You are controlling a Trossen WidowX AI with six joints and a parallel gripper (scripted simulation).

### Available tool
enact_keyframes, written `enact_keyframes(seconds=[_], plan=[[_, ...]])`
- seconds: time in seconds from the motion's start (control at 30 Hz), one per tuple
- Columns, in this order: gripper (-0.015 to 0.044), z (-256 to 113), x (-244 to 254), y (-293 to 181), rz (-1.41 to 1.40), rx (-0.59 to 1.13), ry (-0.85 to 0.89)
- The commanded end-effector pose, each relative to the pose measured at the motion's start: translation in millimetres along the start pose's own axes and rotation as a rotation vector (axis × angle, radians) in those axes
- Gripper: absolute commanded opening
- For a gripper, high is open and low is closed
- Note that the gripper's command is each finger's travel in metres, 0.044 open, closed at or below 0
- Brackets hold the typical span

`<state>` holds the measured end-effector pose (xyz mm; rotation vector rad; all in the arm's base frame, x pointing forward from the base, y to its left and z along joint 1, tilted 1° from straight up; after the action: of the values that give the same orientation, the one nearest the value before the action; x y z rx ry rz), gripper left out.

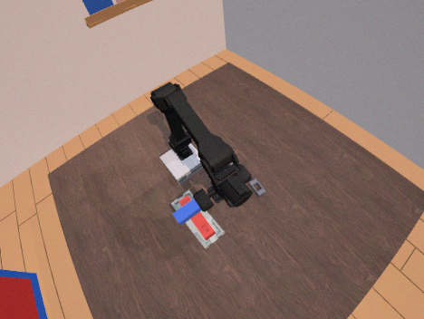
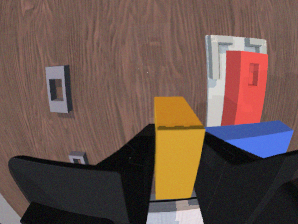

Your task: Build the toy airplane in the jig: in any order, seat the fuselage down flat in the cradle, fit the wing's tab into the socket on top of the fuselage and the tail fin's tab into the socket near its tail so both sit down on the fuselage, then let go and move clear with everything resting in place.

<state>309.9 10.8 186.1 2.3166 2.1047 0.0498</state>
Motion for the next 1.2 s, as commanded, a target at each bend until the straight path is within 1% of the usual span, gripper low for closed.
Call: enact_keyframes(seconds=[0.0,1.17], plan=[[0.0000,2.2,-9.4,6.6,-0.011,-0.003,0.004],[0.0000,20.5,-107.2,41.1,-0.043,0.001,-0.020]])
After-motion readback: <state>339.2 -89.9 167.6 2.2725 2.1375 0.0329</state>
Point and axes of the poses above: the point midway between the two fingers, 35 mm back from their tips, its own z axis out along the fingers, its own x axis across the jaws, y = z × x, the point moved 7 cm from there along -z, back along the fingers, and after that the axes turned 6 degrees about z, right-handed, at the moved point
